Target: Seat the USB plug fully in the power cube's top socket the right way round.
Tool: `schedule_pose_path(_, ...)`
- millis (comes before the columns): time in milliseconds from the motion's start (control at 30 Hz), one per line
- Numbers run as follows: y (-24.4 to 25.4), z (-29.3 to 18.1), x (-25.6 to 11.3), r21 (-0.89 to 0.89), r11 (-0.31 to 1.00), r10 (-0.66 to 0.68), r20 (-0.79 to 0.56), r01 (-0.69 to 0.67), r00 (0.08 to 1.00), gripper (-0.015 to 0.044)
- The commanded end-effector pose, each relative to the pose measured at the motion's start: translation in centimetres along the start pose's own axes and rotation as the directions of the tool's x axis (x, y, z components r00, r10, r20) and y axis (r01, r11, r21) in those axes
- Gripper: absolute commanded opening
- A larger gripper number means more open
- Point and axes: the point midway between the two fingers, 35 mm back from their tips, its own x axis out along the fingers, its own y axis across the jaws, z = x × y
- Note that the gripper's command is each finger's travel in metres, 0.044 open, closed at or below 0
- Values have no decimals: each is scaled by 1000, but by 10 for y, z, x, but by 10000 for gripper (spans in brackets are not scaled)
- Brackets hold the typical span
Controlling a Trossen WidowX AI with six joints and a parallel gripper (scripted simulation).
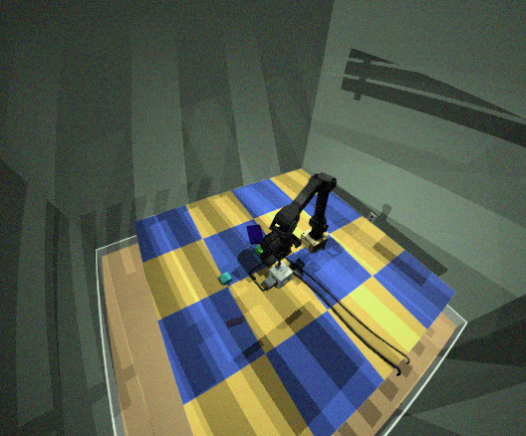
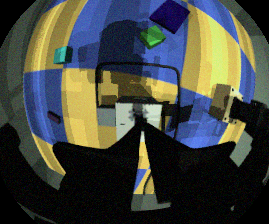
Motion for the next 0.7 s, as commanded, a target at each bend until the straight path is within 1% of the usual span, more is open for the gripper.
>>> schedule_pose_path(0, 1, 0, -5, 3, 1000, 4, 0, -4, 1000, 0)
schedule_pose_path(467, 1, 0, -11, 2, 1000, 3, 0, -3, 1000, 0)
schedule_pose_path(667, 0, 0, -10, -82, 997, 1, 0, -1, 1000, 0)
